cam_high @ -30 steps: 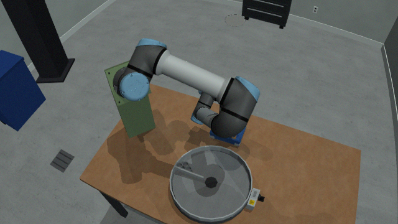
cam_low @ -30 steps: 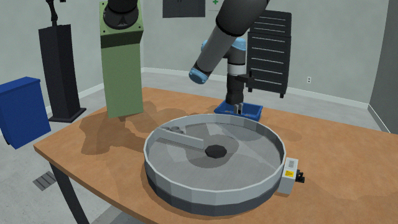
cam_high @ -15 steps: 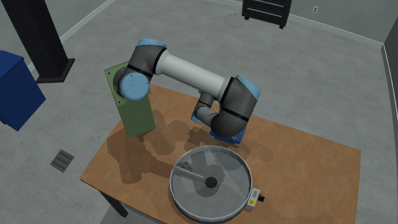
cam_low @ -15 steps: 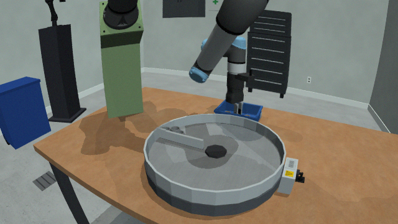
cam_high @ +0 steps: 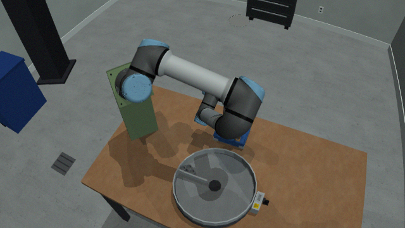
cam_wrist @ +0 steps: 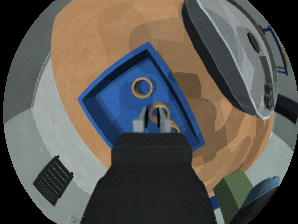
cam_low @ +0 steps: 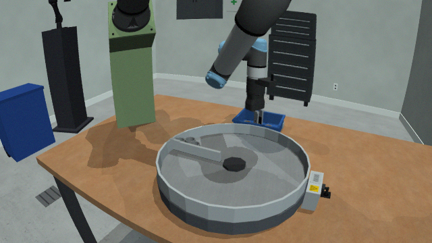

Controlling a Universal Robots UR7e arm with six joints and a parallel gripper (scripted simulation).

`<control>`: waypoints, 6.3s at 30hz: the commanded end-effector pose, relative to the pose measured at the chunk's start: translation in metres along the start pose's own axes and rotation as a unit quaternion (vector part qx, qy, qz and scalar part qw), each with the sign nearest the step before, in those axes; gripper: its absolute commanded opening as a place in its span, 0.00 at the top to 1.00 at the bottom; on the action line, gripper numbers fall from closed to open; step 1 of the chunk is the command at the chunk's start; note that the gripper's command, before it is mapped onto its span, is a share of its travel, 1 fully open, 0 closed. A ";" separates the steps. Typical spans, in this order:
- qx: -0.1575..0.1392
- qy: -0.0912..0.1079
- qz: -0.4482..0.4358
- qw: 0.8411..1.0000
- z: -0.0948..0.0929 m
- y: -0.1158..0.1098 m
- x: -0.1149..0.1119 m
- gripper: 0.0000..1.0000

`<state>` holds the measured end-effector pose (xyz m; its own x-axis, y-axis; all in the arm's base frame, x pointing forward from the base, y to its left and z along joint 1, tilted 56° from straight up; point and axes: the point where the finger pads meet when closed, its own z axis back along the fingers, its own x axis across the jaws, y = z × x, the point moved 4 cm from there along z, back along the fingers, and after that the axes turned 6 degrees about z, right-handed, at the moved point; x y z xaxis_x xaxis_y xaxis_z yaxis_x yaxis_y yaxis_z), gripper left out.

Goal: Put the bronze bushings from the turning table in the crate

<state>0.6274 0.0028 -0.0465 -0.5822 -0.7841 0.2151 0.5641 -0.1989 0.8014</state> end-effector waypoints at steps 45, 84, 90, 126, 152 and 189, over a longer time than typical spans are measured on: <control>0.000 0.000 0.000 1.000 0.018 0.001 -0.001 0.58; 0.001 0.001 0.000 1.000 0.121 0.001 -0.001 0.58; 0.001 0.001 0.000 1.000 0.121 0.001 -0.001 0.58; 0.001 0.001 0.000 1.000 0.120 0.001 -0.001 0.58; 0.001 0.001 0.000 1.000 0.120 0.001 -0.001 0.58; 0.001 0.001 0.000 1.000 0.120 0.001 -0.001 0.00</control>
<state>0.5582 0.0735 0.0204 -0.5813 -0.7849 0.2146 0.5634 -0.1979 0.8021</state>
